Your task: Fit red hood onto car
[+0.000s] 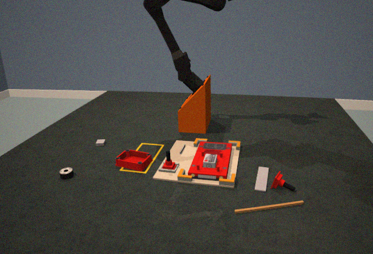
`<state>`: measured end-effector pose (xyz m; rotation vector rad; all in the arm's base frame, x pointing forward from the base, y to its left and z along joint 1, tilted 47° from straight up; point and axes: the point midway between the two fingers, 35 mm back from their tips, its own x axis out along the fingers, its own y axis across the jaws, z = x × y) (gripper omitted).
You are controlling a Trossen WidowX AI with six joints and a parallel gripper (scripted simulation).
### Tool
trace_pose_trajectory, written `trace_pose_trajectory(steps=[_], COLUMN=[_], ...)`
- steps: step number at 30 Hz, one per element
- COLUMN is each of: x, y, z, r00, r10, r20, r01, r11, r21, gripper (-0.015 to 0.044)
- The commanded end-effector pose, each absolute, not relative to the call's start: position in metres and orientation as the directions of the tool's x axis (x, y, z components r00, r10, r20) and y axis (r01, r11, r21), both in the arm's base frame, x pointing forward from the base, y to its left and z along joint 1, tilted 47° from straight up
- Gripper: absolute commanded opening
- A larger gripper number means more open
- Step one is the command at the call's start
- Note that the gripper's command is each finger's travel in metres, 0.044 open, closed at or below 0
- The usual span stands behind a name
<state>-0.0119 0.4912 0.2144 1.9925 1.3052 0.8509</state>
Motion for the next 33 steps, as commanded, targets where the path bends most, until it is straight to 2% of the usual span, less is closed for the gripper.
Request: trace_pose_trajectory(steps=[1,5,10,18,25,33], x=[-0.011,0.016,0.082,0.184,0.266,0.342], y=[0.491,0.493,0.49,0.464,0.418,0.343], z=[0.214,0.208,0.193,0.168,0.145,0.122], r00=[0.312,0.368,0.502,0.691,0.811,0.879], r10=[0.932,0.918,0.863,0.716,0.532,0.276], r20=[0.184,0.147,0.056,-0.103,-0.244,-0.389], r01=[0.542,0.459,0.262,-0.042,-0.139,-0.107], r11=[-0.334,-0.317,-0.214,0.181,0.58,0.909], r21=[0.771,0.83,0.941,0.983,0.803,0.402], gripper=[0.044,0.044,0.044,0.044,0.044,0.044])
